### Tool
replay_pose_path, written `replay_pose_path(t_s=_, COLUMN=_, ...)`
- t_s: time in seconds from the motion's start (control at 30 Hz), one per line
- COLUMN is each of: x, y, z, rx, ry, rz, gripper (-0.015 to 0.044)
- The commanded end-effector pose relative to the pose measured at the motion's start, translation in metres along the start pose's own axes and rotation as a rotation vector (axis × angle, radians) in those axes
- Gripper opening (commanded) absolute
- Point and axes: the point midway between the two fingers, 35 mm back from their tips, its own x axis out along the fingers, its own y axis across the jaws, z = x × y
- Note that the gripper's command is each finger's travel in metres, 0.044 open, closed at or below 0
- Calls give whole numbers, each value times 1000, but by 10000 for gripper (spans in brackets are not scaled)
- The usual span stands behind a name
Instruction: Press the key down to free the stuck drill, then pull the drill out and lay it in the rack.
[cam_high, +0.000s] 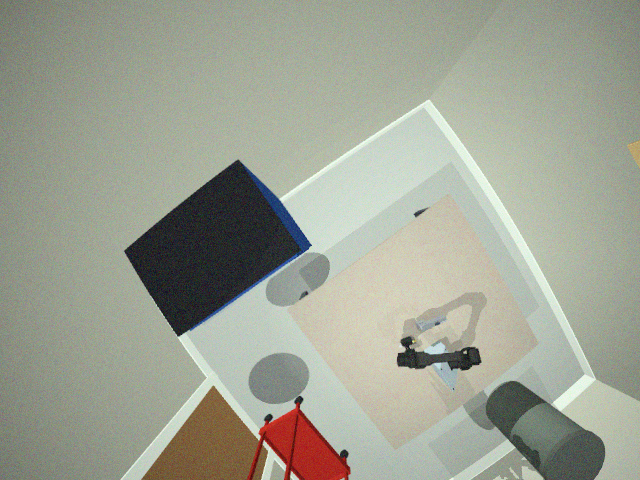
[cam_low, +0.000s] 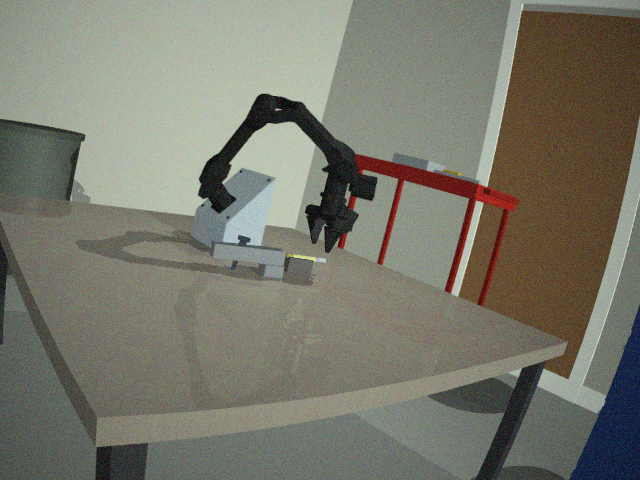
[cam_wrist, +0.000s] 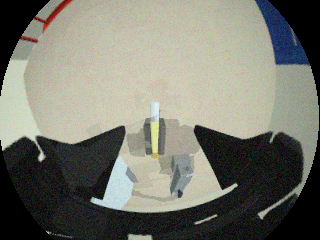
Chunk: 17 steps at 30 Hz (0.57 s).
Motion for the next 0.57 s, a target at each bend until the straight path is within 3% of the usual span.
replay_pose_path(t_s=0.0, x=2, y=-31, z=-7, rx=68, ry=-45, rz=21, gripper=440)
replay_pose_path(t_s=0.53, x=0, y=-166, z=-83, rx=461, ry=-259, rz=28, gripper=440)
